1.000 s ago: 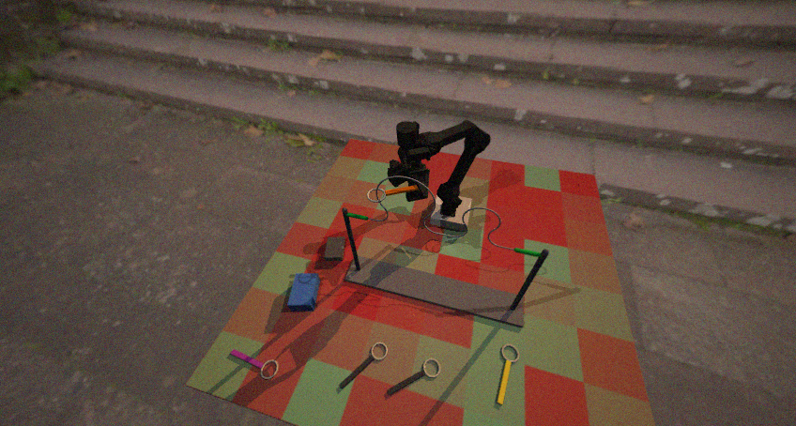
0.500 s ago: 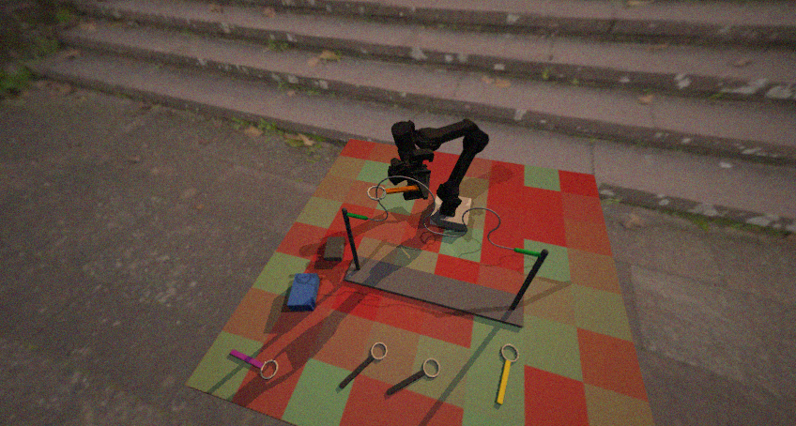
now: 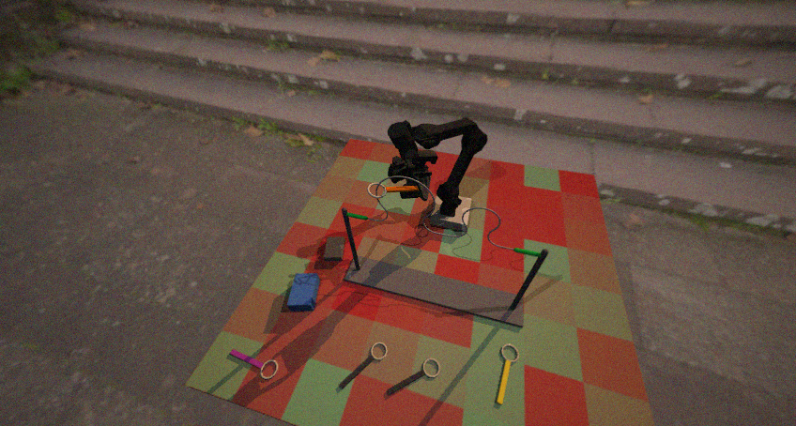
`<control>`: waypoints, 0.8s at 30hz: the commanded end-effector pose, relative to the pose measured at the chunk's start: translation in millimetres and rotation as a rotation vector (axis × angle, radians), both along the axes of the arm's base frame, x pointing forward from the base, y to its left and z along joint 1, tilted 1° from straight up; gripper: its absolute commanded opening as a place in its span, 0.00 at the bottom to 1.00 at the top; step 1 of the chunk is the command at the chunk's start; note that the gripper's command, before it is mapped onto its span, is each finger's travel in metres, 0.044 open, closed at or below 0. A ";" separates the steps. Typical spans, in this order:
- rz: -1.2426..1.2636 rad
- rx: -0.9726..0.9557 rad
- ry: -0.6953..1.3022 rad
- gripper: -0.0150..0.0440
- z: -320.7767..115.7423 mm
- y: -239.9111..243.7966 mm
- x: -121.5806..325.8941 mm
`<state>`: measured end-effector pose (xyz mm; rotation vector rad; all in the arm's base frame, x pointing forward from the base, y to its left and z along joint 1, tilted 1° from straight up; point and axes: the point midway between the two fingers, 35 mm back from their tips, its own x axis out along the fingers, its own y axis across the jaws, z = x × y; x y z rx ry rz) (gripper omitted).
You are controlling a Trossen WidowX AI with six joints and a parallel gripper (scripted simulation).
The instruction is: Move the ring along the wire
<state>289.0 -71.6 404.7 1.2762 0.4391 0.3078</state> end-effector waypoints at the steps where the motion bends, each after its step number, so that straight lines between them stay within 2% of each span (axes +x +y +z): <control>1: -0.004 -0.044 -0.004 0.00 1.9 -0.6 0.1; 24: -0.016 -0.271 0.015 0.00 -5.2 -3.6 0.2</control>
